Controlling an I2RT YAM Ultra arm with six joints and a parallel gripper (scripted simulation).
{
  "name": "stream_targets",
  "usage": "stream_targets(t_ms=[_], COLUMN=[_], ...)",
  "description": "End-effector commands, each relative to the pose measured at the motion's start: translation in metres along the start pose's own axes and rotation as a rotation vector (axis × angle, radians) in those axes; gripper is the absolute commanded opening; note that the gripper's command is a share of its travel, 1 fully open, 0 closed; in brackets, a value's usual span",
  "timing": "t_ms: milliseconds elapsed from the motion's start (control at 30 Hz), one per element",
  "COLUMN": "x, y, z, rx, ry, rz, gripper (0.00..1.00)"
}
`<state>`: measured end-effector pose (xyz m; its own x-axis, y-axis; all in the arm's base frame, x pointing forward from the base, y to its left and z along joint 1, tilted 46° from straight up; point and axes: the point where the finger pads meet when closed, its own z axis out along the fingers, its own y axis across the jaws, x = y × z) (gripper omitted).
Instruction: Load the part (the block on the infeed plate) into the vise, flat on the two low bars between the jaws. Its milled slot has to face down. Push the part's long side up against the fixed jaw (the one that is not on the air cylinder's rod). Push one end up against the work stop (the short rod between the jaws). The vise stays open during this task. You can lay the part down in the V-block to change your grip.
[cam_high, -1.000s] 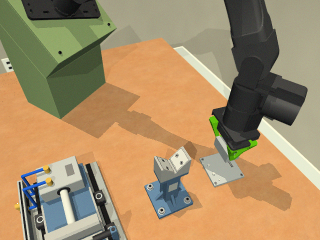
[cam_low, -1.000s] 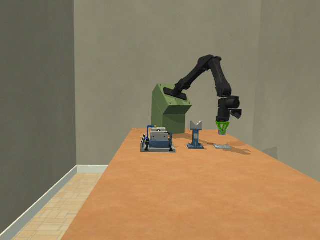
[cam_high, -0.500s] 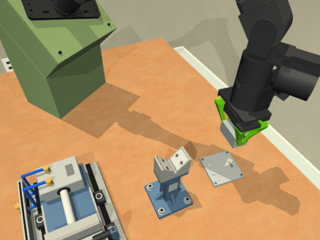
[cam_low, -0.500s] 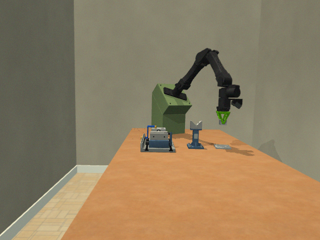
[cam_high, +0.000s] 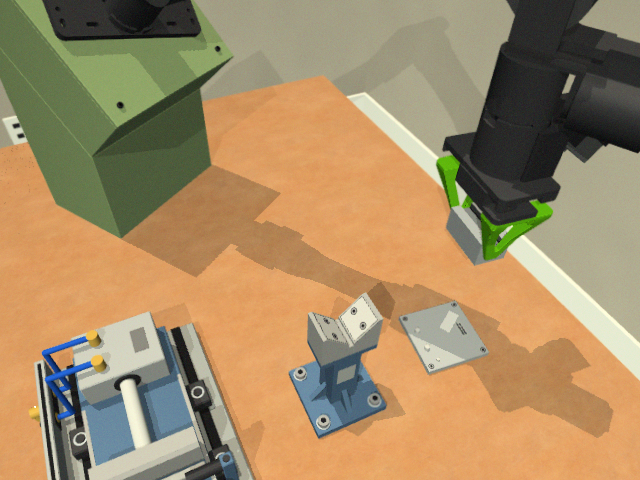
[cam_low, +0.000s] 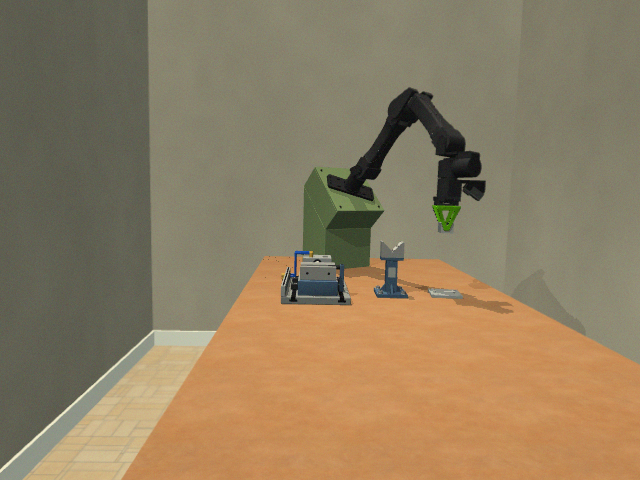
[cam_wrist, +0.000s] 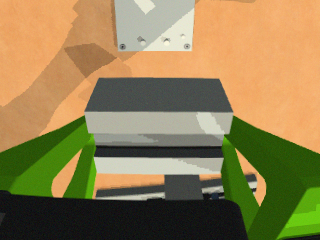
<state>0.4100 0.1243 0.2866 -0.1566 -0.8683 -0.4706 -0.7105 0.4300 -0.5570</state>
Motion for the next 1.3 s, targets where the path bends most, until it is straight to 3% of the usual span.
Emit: stream_targets(t_ms=[0, 433, 1267], x=[-0.005, -0.004, -0.005], y=[-0.008, -0.007, -0.008], z=[-0.027, -0.046, -0.047], rx=[0.018, 0.018, 0.022], ry=[-0.027, -0.027, -0.029], rz=[-0.002, -0.001, -0.001], gripper=[0.00, 0.00, 0.00])
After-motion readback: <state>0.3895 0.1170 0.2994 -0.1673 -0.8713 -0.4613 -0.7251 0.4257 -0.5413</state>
